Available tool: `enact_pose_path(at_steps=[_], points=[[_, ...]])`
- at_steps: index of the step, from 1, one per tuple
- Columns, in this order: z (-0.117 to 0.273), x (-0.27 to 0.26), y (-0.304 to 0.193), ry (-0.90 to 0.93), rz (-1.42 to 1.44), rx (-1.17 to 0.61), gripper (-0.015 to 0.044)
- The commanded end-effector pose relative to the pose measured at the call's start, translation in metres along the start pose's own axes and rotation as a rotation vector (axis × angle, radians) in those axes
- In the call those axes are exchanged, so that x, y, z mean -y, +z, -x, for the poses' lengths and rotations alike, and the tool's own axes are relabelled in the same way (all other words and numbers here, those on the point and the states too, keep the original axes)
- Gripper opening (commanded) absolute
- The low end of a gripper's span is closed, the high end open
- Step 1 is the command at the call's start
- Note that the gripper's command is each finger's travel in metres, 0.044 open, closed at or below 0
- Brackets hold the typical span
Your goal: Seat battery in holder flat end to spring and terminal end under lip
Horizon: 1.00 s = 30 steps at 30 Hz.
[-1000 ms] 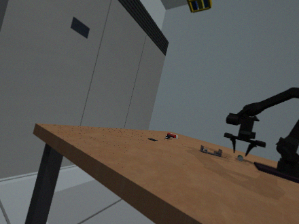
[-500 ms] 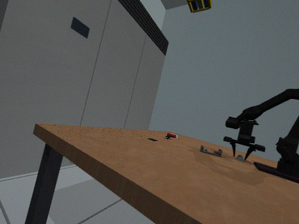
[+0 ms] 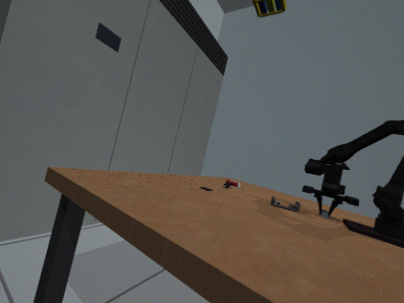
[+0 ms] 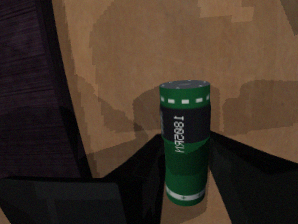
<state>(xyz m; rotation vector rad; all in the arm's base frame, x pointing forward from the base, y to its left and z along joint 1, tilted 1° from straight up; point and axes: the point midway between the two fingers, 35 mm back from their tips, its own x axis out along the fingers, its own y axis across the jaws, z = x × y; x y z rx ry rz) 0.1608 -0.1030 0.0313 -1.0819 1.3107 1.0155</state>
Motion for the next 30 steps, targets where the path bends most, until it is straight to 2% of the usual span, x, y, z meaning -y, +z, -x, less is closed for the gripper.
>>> enact_pose_path(at_steps=[1,8,14,30], points=[[-0.001,0.000,0.000,0.002,0.004,0.002,0.0086],[0.044,0.000,0.000,0.001,0.004,0.002,0.0086],[0.050,0.003,0.001,0.001,-0.019,0.003,0.0086],[0.069,0.075,0.043,-0.001,-0.544,0.002,0.0086]])
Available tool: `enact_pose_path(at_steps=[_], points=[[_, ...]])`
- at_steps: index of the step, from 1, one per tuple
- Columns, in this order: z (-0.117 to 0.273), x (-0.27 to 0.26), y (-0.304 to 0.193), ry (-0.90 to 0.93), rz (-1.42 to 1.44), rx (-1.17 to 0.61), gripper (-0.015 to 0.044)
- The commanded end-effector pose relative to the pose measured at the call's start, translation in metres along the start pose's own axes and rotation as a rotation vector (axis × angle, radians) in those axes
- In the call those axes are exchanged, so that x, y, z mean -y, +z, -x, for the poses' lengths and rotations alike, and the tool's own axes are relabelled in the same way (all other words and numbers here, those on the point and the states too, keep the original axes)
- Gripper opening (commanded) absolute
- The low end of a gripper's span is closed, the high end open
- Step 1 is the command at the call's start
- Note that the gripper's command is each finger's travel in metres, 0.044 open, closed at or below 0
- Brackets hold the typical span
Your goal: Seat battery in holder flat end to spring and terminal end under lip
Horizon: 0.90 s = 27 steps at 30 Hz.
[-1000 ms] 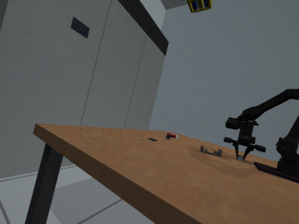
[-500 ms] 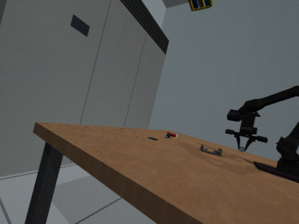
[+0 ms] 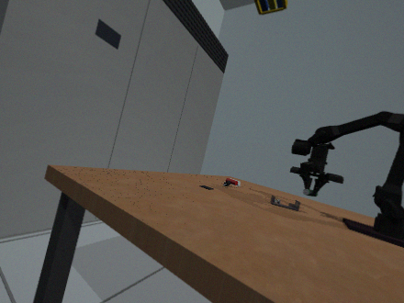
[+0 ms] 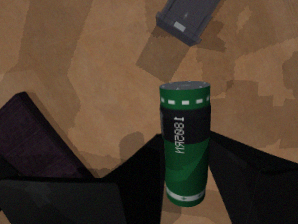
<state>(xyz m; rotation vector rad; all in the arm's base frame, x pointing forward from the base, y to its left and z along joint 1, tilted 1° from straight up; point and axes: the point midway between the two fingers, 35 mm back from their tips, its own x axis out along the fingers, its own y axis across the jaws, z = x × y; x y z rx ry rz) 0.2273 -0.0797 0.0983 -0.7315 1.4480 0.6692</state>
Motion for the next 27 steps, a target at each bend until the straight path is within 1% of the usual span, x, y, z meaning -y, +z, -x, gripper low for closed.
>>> enact_pose_path(at_steps=[1,16,23,27], points=[[0.004,0.010,0.018,-0.001,-0.121,-0.001,0.0086],[0.012,0.030,0.101,0.000,-0.613,0.011,0.0086],[0.012,0.030,0.105,0.000,-0.637,0.009,0.0086],[0.003,0.030,0.104,0.019,-0.638,-0.046,0.0086]])
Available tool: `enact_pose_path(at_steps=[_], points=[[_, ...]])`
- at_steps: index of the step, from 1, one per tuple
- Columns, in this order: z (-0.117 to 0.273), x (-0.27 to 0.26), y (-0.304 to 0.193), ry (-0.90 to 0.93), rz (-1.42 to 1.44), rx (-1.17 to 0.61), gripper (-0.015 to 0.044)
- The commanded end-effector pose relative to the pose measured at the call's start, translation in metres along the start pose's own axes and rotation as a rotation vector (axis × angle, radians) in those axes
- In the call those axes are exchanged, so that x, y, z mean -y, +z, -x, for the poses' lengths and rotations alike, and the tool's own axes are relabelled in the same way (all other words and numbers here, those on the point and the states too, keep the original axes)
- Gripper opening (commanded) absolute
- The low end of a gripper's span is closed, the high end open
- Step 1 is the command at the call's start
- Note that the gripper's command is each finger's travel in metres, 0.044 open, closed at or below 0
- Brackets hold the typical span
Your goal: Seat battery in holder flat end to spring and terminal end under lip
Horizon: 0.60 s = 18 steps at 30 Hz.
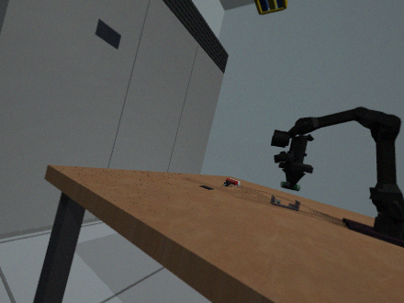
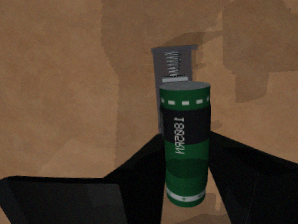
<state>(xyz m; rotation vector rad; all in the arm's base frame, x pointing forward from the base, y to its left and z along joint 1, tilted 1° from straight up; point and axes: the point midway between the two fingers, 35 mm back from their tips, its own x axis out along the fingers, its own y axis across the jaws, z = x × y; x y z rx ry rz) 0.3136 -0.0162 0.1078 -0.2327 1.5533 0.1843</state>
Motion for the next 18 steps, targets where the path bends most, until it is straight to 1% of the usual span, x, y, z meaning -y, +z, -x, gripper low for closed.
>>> enact_pose_path(at_steps=[1,10,18], points=[[-0.010,0.001,0.001,-0.001,-0.007,-0.057,0.0086],[-0.034,0.001,-0.004,0.000,0.000,-0.217,0.0086],[-0.039,0.001,-0.004,0.005,0.004,-0.260,0.0086]])
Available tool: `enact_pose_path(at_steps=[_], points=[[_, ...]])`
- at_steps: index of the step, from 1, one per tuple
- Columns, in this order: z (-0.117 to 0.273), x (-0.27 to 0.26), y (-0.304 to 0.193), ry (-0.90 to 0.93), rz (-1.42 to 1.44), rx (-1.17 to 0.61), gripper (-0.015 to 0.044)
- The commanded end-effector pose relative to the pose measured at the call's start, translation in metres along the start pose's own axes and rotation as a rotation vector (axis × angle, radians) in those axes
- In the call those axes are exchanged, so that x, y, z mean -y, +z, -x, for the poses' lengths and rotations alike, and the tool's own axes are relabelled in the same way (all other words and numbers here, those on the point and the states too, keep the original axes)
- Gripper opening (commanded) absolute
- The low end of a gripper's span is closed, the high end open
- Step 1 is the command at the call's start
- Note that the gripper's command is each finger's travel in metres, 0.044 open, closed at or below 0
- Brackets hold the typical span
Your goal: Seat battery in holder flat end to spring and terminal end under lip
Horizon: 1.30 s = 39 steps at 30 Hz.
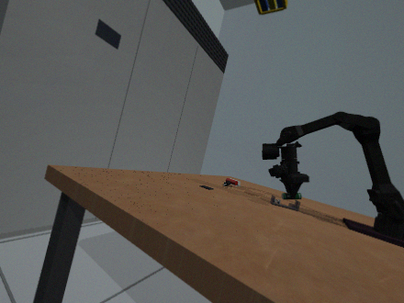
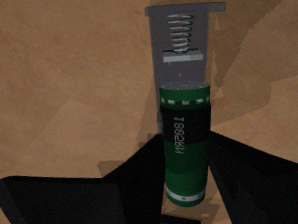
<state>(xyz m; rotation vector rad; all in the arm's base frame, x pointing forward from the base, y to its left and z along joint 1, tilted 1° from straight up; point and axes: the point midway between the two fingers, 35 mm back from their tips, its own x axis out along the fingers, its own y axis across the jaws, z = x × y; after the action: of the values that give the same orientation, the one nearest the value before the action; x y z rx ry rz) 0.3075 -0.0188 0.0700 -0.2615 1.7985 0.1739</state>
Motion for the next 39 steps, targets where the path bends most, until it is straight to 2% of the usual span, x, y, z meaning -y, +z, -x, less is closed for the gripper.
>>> enact_pose_path(at_steps=[1,39], points=[[-0.001,0.001,0.003,-0.004,-0.004,-0.020,0.0086],[-0.013,0.002,0.017,0.005,-0.006,-0.253,0.0086]])
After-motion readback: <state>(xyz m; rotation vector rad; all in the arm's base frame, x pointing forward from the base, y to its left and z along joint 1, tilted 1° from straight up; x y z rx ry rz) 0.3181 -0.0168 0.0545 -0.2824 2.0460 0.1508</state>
